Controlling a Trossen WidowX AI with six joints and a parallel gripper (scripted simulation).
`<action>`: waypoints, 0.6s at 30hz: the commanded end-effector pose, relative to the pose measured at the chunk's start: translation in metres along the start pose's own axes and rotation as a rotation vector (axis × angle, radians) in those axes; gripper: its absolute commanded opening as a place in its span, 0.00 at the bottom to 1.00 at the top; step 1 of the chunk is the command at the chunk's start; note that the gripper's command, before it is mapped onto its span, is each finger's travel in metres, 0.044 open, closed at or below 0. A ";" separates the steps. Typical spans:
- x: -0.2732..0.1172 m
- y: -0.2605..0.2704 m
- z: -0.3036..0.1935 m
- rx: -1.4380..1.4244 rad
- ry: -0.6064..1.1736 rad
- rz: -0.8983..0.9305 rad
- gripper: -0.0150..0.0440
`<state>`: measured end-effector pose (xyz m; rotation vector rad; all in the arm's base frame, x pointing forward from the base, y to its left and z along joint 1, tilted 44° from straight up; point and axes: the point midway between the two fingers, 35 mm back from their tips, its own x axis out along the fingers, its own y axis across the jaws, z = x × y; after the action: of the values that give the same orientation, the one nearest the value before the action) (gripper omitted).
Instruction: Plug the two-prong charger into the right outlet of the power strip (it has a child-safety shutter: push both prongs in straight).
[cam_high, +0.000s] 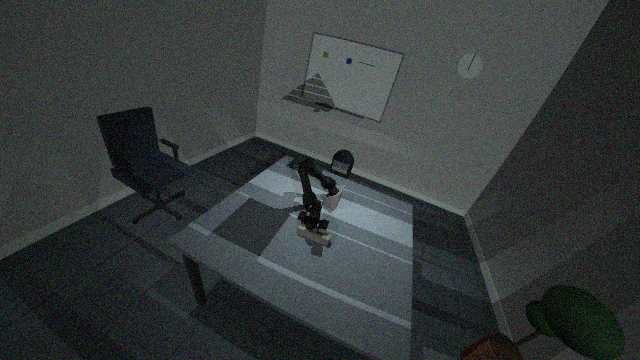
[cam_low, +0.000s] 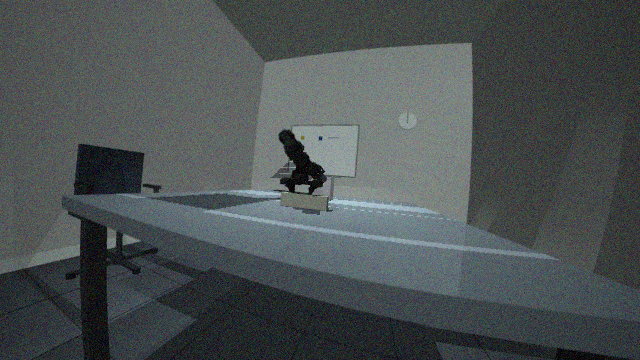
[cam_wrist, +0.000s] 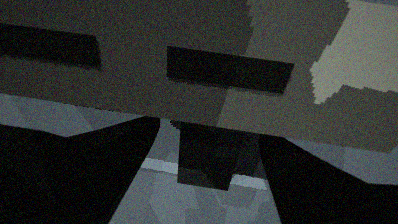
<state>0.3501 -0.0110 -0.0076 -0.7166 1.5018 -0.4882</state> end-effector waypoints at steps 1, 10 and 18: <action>0.000 0.000 0.000 0.002 -0.002 0.000 0.97; 0.000 0.000 -0.002 0.004 -0.005 0.000 1.00; 0.000 0.000 -0.004 0.007 -0.008 0.001 1.00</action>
<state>0.3470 -0.0115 -0.0074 -0.7129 1.4940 -0.4884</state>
